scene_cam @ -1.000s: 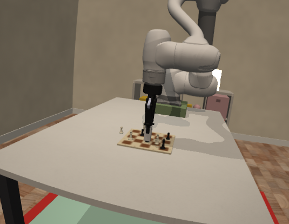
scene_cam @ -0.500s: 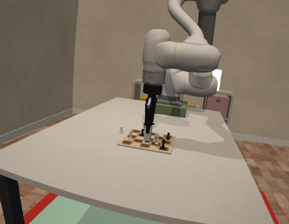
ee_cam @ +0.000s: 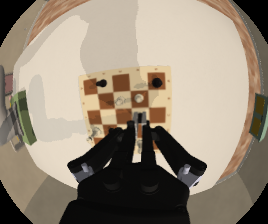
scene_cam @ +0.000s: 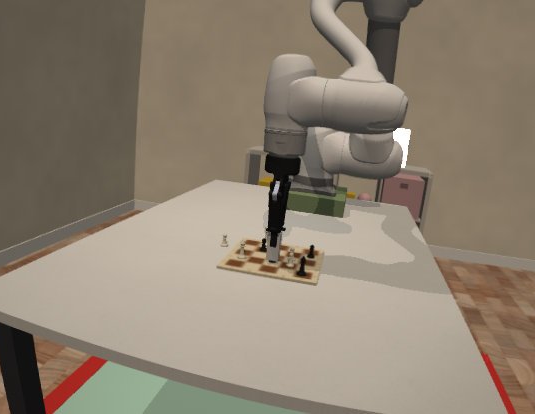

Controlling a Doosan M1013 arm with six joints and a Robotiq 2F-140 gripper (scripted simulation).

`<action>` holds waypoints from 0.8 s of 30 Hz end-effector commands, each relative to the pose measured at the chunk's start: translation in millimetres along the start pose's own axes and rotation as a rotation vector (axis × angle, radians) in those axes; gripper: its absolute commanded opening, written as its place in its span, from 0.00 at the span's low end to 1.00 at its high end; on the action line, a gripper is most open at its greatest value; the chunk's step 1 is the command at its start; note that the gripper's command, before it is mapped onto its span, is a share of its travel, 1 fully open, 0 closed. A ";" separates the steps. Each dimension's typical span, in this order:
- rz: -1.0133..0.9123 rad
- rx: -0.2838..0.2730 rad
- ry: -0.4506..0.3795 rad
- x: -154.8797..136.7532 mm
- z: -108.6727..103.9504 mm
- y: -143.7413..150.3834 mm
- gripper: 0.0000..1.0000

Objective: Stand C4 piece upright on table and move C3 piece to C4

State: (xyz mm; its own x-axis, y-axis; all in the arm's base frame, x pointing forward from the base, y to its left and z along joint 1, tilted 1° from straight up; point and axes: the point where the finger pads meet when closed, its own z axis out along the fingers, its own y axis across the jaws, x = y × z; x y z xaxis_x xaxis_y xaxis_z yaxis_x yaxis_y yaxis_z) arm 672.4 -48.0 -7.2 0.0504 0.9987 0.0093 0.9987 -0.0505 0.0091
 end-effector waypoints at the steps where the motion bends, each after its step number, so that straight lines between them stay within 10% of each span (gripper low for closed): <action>1: 0.000 0.000 0.000 0.0 0.0 0.0 0.00; 24: 0.000 0.000 0.000 0.0 3.5 0.0 0.00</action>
